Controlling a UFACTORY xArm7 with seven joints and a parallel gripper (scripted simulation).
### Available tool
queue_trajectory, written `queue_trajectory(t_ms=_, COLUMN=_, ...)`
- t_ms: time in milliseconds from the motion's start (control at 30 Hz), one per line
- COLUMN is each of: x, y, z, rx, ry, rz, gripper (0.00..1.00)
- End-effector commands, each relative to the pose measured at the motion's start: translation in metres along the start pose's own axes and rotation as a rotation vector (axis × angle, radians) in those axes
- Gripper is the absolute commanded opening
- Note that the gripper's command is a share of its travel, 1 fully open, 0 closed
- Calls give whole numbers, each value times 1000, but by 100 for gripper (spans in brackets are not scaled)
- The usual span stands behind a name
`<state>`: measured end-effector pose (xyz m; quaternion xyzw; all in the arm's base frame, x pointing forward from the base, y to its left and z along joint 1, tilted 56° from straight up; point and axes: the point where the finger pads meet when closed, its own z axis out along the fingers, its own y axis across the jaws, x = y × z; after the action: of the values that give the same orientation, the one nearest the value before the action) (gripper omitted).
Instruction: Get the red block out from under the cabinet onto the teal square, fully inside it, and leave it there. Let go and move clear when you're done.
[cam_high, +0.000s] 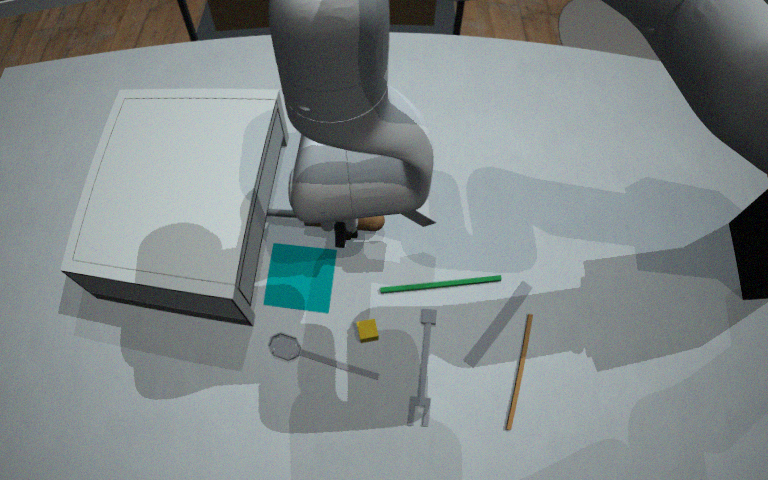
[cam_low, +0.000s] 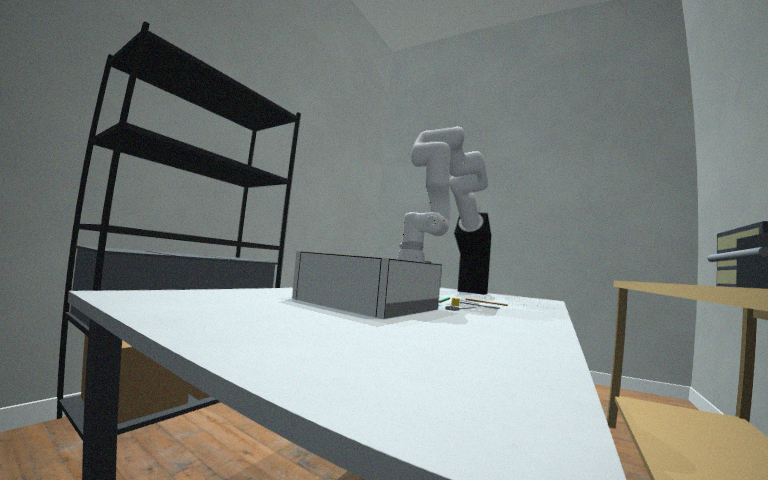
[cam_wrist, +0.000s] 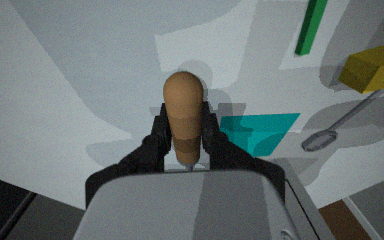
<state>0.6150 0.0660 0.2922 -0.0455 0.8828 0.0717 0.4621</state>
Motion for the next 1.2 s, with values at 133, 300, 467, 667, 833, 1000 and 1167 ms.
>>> queue_trajectory(t_ms=133, x=0, y=0, z=-1, rx=1, ry=-3, rz=1, gripper=0)
queue_trajectory(t_ms=300, x=2, y=0, z=-1, rx=1, ry=-3, rz=1, gripper=0)
queue_trajectory(t_ms=467, x=3, y=0, z=-1, rx=1, ry=-3, rz=1, gripper=0)
queue_trajectory(t_ms=667, x=7, y=0, z=-1, rx=1, ry=-3, rz=1, gripper=0)
queue_trajectory(t_ms=833, x=11, y=0, z=-1, rx=1, ry=-3, rz=1, gripper=0)
queue_trajectory(t_ms=1000, x=15, y=0, z=-1, rx=1, ry=-3, rz=0, gripper=0)
queue_trajectory(t_ms=1167, x=19, y=0, z=-1, rx=1, ry=-3, rz=0, gripper=0)
